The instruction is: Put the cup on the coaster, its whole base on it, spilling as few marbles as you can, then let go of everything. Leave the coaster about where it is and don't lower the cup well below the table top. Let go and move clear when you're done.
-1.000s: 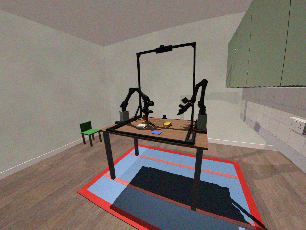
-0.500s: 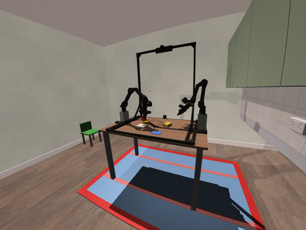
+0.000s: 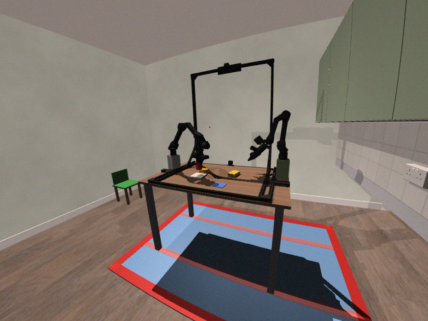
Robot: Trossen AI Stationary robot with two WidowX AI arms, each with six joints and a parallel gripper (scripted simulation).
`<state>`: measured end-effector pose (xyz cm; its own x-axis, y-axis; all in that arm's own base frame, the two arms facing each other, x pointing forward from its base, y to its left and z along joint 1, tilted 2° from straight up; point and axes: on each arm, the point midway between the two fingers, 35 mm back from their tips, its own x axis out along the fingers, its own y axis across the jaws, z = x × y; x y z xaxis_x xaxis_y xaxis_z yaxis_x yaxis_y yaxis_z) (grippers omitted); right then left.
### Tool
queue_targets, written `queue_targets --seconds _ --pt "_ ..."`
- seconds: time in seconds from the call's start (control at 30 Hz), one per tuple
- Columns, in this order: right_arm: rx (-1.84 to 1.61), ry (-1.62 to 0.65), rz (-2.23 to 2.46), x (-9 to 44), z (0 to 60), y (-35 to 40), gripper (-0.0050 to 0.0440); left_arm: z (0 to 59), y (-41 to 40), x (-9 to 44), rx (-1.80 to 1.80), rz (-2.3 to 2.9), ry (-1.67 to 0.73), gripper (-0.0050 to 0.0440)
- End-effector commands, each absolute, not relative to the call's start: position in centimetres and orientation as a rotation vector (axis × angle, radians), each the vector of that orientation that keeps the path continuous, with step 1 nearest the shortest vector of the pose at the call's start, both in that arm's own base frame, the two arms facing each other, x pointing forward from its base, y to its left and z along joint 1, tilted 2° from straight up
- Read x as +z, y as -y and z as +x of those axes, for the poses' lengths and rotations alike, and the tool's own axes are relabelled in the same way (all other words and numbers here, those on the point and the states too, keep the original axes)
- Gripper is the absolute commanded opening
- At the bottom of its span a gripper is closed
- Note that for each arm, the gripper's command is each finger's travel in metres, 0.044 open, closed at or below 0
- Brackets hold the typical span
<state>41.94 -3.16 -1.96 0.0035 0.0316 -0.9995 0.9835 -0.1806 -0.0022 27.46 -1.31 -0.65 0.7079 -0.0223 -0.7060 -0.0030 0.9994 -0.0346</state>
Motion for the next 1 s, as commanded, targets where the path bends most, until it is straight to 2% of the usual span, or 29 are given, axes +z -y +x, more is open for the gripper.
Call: queue_targets --seconds 0.0,0.97 --pt "-1.328 -1.139 1.369 -1.9 42.4 4.5 0.0 27.5 1.3 -0.6 -0.012 -0.03 -0.781 0.04" --pt "-1.328 -1.139 1.369 -5.5 42.5 4.5 0.0 27.5 1.3 -0.6 -0.012 -0.03 -0.781 0.04"
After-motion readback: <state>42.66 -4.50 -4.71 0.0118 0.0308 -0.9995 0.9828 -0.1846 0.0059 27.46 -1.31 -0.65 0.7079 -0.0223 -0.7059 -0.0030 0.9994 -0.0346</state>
